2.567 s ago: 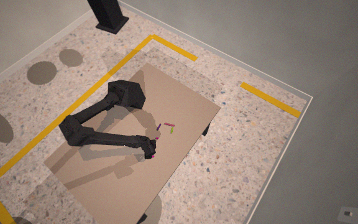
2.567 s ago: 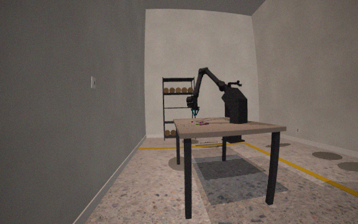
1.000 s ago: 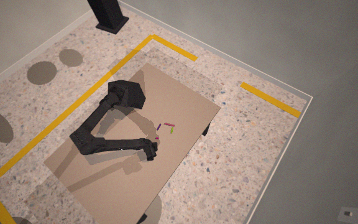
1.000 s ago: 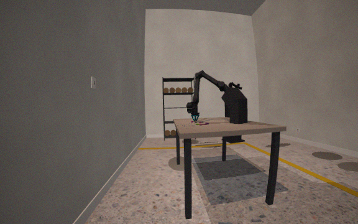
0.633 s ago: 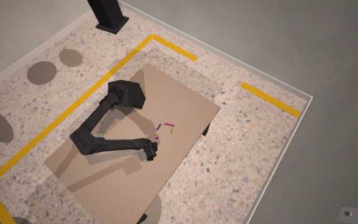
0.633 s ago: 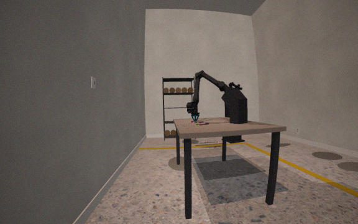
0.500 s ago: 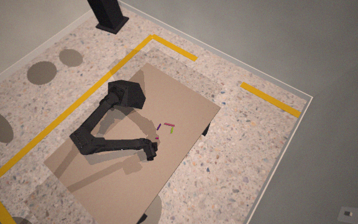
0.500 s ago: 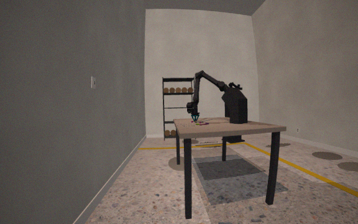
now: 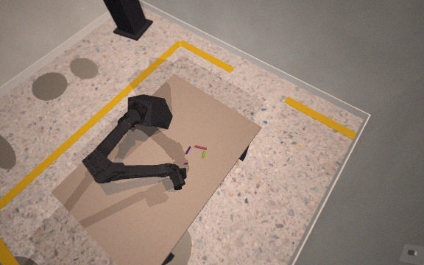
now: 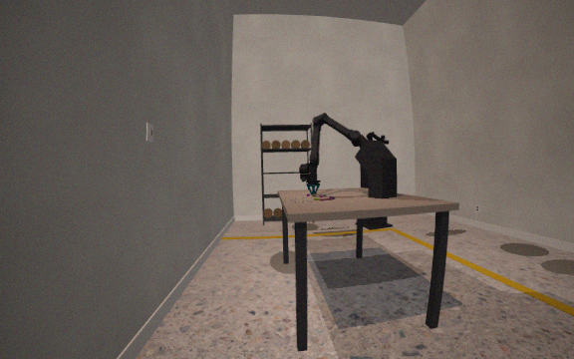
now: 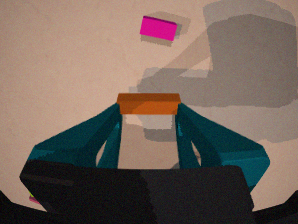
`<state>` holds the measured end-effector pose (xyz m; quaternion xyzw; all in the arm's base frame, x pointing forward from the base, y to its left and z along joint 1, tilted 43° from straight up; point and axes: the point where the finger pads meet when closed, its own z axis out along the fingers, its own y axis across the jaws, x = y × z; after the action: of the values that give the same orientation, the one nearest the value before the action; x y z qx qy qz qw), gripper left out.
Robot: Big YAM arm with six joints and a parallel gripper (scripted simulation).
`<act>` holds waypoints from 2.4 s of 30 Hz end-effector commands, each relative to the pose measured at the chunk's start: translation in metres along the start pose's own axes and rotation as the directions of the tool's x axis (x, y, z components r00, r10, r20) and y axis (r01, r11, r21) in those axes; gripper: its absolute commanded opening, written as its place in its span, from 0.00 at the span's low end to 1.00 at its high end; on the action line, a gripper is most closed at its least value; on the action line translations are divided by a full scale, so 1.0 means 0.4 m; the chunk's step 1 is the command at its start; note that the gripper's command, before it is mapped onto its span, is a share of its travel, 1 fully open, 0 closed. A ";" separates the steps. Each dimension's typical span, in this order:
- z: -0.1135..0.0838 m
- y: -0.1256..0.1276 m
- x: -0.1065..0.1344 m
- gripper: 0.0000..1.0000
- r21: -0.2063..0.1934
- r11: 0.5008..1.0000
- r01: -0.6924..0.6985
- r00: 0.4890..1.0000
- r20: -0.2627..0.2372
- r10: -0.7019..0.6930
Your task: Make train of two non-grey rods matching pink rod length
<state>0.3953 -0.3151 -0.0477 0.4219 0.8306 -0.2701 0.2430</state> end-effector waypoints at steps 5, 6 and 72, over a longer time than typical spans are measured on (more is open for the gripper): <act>0.000 -0.017 -0.021 0.36 0.000 1.000 -0.008 1.000 0.019 0.008; 0.000 -0.017 -0.021 0.36 0.000 1.000 -0.008 1.000 0.019 0.008; -0.006 -0.018 -0.035 0.36 -0.002 1.000 -0.015 1.000 0.026 0.015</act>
<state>0.3948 -0.3157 -0.0478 0.4219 0.8307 -0.2701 0.2426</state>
